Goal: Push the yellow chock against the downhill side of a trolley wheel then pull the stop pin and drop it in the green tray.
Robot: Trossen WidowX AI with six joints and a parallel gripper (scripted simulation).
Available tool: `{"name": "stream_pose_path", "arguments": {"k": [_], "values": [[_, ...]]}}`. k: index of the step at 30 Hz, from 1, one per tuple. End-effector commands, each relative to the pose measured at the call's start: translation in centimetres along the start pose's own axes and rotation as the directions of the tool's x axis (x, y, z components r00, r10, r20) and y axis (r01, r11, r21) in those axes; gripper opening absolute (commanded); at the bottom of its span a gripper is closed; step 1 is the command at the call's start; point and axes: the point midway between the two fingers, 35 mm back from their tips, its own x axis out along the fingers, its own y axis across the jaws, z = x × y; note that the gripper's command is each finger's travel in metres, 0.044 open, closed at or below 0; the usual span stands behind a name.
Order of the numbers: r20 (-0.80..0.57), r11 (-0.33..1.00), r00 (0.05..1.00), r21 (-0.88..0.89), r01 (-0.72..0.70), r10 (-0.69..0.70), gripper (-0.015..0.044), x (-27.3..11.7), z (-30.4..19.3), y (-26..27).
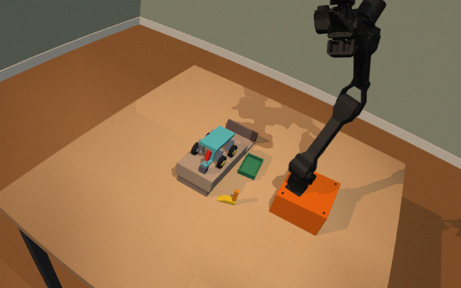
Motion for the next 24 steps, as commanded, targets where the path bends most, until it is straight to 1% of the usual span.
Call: {"name": "stream_pose_path", "arguments": {"k": [1, 6, 11, 18, 24], "values": [[0.096, 0.969, 0.991, -0.217, 0.116, -0.097, 0.019, 2.1, 3.0, -3.8], [0.204, 0.857, 0.959, -0.44, 0.269, -0.196, 0.019, 3.6, 6.6, -7.9], [0.31, 0.672, 0.906, -0.608, 0.423, -0.29, 0.019, 4.3, 10.4, -11.8], [0.447, 0.327, 0.796, -0.743, 0.584, -0.407, 0.019, 4.1, 16.0, -17.0], [0.549, 0.0, 0.674, -0.775, 0.632, -0.494, 0.019, 2.7, 20.7, -21.2]]}}
